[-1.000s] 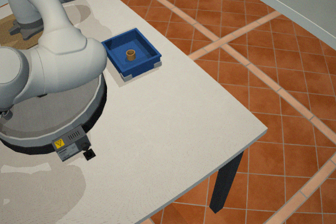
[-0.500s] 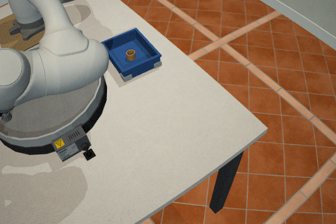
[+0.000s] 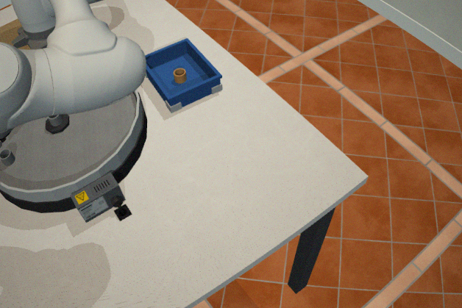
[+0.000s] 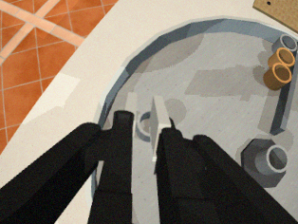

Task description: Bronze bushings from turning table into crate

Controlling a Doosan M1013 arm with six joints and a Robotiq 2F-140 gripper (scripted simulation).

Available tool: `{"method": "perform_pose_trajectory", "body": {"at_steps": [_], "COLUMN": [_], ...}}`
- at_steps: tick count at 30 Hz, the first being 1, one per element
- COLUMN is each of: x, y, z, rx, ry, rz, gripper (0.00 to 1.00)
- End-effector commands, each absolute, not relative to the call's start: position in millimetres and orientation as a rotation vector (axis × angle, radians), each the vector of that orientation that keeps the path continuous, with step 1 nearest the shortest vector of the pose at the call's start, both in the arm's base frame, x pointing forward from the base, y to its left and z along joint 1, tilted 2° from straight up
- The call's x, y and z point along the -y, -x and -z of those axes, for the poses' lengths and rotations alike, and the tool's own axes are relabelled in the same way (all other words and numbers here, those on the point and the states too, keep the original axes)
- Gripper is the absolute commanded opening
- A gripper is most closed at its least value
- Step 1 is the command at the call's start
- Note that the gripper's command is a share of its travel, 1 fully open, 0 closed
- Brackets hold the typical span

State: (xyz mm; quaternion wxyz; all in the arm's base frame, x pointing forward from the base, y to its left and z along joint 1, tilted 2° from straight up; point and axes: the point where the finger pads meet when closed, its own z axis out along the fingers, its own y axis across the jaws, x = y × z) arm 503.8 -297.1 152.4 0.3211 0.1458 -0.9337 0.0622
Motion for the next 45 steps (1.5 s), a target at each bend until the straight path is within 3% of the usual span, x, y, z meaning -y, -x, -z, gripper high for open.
{"method": "perform_pose_trajectory", "body": {"at_steps": [1, 28, 38, 45], "x": [297.0, 279.5, 278.7, 279.1], "y": [-503.5, -404.9, -398.4, -399.3], "z": [-152.6, -147.7, -147.1, -99.3], "rx": [2.455, 3.062, 3.088, 3.089], "ry": [-0.38, 0.661, 0.743, 0.74], "rz": [-0.163, -0.008, 0.004, 0.009], "gripper": [0.32, 0.32, 0.32, 0.32]}}
